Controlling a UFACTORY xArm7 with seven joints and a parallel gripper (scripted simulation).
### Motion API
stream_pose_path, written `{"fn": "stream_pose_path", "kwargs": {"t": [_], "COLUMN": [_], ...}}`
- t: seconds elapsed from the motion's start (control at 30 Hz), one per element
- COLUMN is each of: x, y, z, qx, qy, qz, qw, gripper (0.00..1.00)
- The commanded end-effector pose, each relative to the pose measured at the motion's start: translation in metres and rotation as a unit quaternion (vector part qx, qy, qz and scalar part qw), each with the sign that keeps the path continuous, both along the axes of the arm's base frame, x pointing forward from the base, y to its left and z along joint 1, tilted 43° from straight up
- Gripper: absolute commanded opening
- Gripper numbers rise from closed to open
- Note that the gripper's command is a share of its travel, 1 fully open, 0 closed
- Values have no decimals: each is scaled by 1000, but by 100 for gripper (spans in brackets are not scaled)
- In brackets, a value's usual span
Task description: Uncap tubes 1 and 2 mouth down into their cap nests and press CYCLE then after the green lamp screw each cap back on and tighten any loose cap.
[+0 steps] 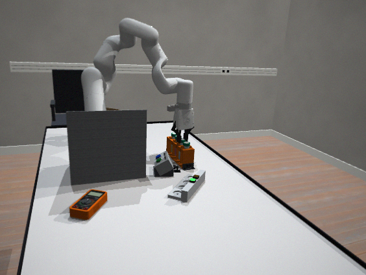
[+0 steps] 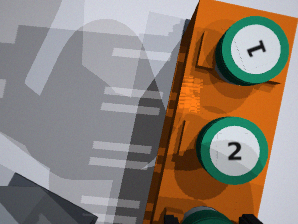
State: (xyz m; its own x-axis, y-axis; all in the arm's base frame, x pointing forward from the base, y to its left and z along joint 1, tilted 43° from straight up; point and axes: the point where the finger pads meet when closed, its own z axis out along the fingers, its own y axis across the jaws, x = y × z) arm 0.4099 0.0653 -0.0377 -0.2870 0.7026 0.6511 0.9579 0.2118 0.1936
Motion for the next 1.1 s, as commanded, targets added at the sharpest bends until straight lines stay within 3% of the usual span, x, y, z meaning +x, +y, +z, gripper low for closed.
{"fn": "stream_pose_path", "kwargs": {"t": [0.0, 0.47, 0.87, 0.9, 1.07], "x": [1, 1, 1, 1, 1], "y": [-2, -2, -2, -2, -2], "z": [0, 0, 1, 1, 1], "qx": [-1, -1, -1, -1, -1], "qy": [10, 105, 154, 154, 154], "qz": [-14, -116, -170, -170, -170], "qw": [1000, 988, 973, 973, 973], "gripper": [0, 0, 0, 46, 46]}}
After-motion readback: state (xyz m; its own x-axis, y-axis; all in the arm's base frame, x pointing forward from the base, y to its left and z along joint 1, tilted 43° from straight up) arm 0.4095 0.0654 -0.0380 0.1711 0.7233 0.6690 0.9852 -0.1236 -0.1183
